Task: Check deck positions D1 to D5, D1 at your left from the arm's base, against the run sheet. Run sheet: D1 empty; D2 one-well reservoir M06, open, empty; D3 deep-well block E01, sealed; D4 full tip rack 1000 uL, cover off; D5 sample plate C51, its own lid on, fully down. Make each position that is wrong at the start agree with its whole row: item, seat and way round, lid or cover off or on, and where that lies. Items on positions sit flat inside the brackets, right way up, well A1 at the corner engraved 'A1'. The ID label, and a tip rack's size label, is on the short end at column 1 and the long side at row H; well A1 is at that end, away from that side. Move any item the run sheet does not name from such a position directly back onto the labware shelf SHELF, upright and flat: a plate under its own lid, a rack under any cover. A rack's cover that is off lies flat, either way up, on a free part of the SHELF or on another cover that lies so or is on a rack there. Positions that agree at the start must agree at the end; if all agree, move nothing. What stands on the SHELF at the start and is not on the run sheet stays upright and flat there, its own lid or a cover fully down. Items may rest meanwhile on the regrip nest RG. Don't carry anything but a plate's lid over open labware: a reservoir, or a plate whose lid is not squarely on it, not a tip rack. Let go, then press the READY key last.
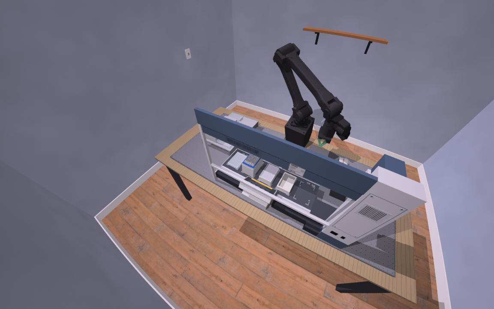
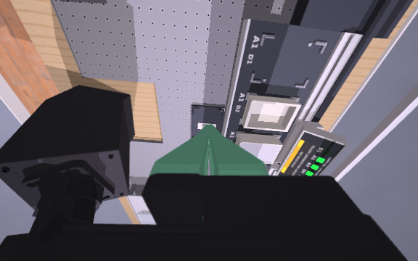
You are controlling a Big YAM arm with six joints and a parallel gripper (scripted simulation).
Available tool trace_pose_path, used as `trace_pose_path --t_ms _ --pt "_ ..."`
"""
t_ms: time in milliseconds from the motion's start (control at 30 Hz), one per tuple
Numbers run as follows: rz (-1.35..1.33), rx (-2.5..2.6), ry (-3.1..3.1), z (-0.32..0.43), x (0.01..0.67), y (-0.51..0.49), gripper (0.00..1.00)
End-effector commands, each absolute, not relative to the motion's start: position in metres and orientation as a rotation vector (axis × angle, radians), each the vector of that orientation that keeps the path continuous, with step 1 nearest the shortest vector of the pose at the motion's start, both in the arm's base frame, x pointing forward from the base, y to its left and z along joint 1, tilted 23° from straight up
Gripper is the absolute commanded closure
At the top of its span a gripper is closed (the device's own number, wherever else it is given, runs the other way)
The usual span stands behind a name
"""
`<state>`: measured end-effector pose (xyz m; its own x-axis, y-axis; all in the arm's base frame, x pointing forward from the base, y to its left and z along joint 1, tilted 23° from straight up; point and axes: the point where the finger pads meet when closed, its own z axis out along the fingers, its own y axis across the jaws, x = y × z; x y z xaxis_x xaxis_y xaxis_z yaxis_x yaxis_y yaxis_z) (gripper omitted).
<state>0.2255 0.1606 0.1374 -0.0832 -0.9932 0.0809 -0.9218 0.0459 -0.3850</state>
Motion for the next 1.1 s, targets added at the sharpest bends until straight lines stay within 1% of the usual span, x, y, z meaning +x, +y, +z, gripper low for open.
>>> trace_pose_path --t_ms 0,433,667,800,833,1000,1067 --pt "-0.478 -1.88 2.099 0.162 0.241 0.189 1.0" --pt "-0.467 -1.886 2.102 0.157 0.248 0.256 1.0" --pt "-0.466 -1.89 2.104 0.155 0.25 0.28 1.0" --pt "-0.472 -1.865 2.133 0.155 0.258 0.273 1.0" --pt "-0.484 -1.916 2.119 0.14 0.236 0.263 1.0" --pt "-0.479 -1.914 2.119 0.132 0.212 0.266 1.0" --pt "-0.479 -1.914 2.119 0.132 0.212 0.266 1.0"
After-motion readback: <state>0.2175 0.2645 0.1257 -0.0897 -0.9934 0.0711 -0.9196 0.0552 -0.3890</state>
